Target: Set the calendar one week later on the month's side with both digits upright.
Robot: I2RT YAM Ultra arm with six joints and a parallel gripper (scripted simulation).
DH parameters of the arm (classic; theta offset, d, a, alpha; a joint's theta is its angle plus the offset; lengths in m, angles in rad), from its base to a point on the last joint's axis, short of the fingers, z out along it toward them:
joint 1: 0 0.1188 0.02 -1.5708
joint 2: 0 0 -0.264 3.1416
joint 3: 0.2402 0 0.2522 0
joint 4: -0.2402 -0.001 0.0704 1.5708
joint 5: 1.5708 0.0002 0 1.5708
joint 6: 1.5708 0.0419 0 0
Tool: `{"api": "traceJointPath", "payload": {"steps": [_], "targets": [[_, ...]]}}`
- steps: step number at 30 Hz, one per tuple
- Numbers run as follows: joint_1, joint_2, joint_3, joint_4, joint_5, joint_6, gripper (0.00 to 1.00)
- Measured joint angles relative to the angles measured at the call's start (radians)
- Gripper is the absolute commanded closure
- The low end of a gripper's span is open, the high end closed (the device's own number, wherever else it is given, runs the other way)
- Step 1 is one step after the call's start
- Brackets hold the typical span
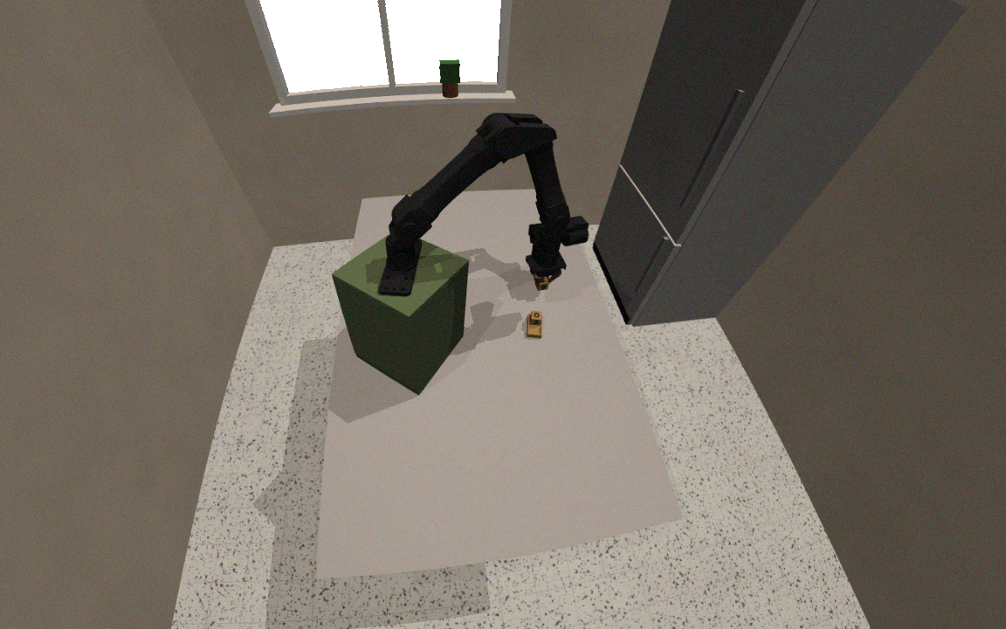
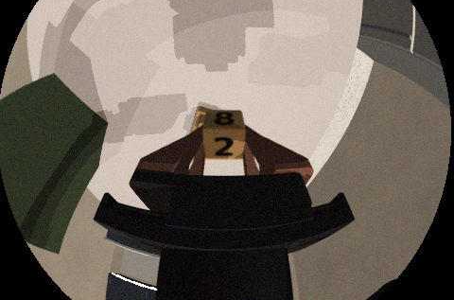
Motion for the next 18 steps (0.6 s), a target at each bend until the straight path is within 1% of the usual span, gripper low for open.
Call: {"api": "traceJointPath", "payload": {"steps": [4,7,9,14,18], "targets": [[0.161,0.014,0.064,-0.017,0.006,-0.042,0.73],[0.229,0.019,0.081,-0.025,0.006,-0.064,0.73],[0.229,0.022,0.081,-0.035,0.007,-0.072,0.73],[0.195,0.022,0.081,-0.053,0.017,-0.082,0.73],[0.198,0.022,0.081,-0.056,0.018,-0.084,0.73]]}}
